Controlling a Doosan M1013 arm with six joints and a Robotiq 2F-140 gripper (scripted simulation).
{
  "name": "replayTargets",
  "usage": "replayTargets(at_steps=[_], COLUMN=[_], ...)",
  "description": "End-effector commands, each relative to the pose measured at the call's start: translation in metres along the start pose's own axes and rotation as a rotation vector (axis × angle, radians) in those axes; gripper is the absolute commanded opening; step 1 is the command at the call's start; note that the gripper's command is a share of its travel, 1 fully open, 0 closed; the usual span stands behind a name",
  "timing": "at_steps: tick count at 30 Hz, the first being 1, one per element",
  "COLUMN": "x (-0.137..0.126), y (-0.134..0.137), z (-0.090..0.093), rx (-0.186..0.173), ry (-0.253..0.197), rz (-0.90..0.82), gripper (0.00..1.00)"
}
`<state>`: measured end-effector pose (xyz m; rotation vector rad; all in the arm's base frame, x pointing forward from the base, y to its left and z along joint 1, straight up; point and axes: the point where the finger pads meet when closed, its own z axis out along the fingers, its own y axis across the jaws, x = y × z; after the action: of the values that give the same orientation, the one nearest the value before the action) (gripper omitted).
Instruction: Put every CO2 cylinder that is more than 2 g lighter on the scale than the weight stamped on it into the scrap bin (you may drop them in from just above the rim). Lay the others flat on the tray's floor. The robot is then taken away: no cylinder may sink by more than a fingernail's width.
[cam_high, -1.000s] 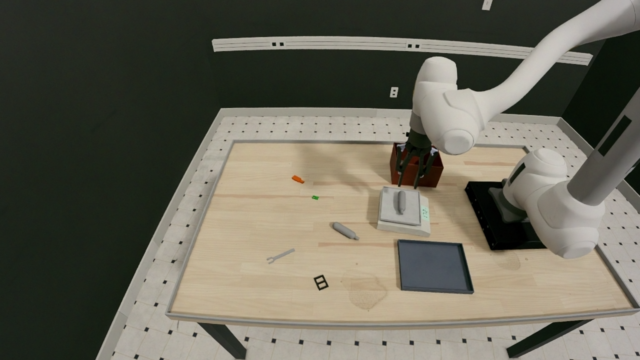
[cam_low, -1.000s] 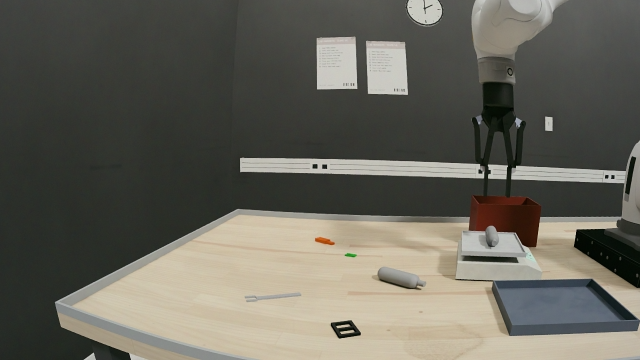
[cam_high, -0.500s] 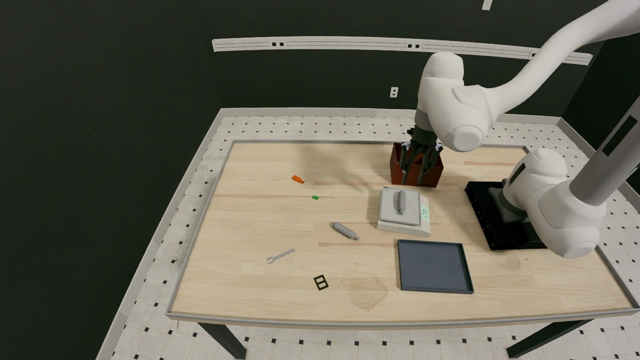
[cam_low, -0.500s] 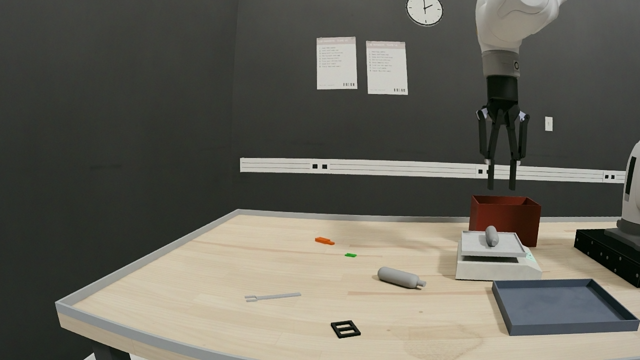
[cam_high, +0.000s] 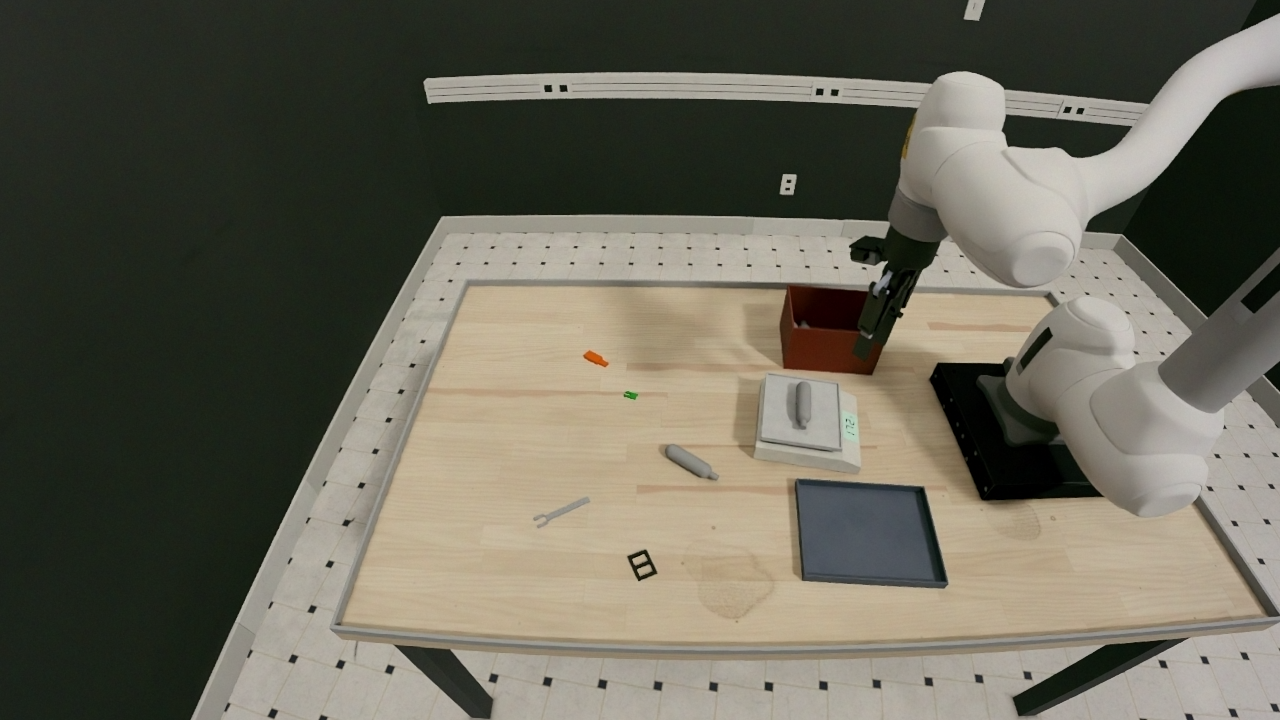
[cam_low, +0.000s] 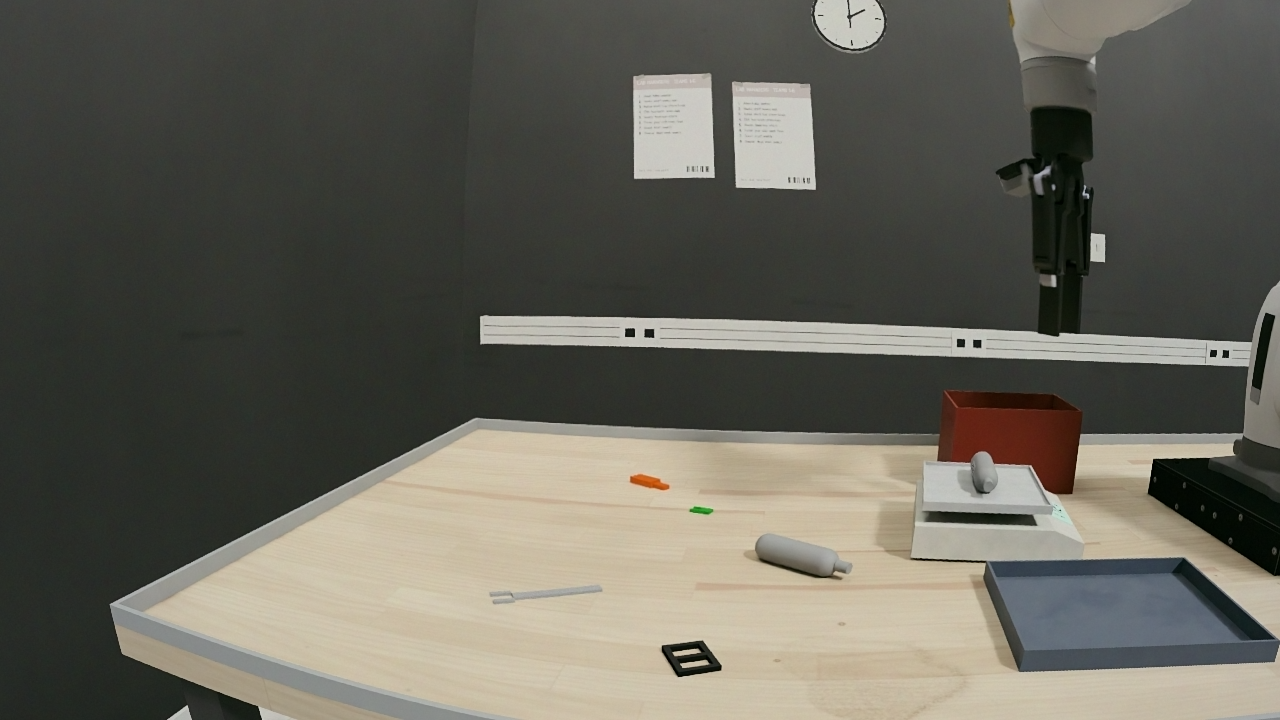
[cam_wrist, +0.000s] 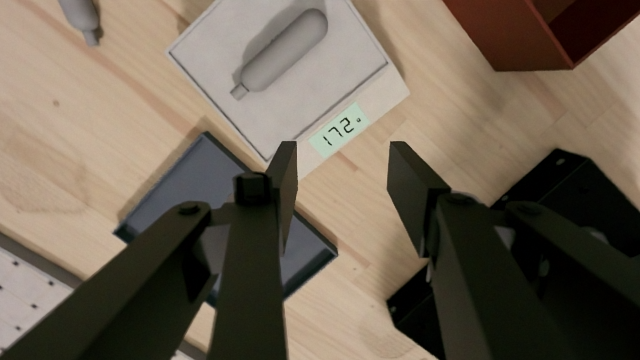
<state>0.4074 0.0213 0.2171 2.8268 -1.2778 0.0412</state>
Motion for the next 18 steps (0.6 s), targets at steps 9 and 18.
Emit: replayTargets(at_steps=[9,18], x=[-0.0142,-0.0142], y=[0.0121,0.0121], z=[-0.0146,-0.0146], rx=[0.036,0.039], ry=[-0.027,-0.029], rz=[-0.649,-0.67], gripper=[0.39,0.39])
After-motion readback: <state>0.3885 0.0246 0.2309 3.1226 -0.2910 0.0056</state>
